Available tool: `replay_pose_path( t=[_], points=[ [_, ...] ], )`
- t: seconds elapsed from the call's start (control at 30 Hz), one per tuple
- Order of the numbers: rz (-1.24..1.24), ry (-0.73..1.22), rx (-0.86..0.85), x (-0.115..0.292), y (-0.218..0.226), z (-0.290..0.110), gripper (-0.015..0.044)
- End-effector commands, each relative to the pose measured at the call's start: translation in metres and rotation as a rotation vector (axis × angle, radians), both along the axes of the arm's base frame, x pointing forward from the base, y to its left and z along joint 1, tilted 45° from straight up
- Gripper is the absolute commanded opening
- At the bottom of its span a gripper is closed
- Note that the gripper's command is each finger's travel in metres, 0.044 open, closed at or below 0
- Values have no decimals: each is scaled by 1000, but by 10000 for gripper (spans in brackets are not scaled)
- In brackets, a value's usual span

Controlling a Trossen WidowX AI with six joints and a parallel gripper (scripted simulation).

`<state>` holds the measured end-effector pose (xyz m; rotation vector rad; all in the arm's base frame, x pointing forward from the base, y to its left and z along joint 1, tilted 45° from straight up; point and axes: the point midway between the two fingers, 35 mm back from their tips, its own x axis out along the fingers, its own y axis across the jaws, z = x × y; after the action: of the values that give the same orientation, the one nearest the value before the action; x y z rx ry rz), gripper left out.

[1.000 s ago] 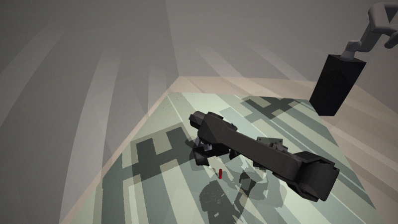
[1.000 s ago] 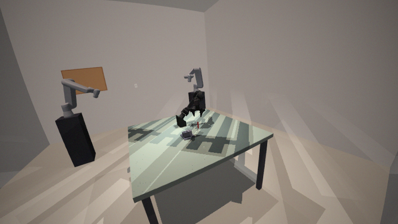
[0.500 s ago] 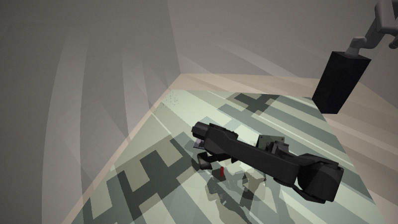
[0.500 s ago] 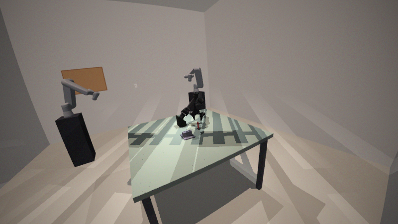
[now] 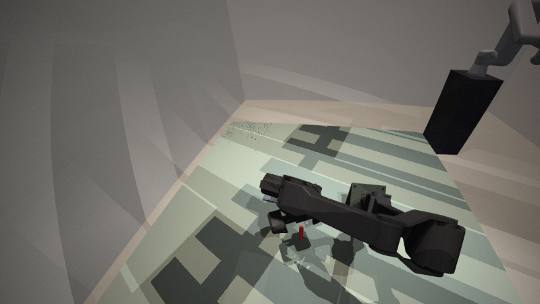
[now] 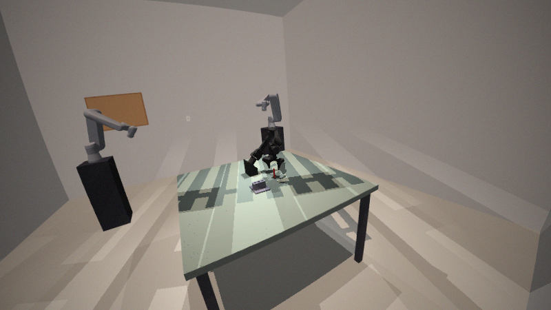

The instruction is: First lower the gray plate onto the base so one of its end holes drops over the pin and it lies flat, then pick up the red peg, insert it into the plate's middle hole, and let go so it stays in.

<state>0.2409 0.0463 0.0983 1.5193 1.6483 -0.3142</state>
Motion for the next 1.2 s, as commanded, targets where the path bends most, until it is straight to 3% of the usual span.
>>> replay_pose_path(
  t=[0.0, 0.63, 1.13, 1.17],
  points=[
    [0, 6, 7, -1, 6, -5, 440],
    [1, 5, 12, 0, 27, -24, 440],
    [1, 5, 12, 0, 27, -24, 46],
    [1, 5, 12, 0, 27, -24, 40]
  ],
)
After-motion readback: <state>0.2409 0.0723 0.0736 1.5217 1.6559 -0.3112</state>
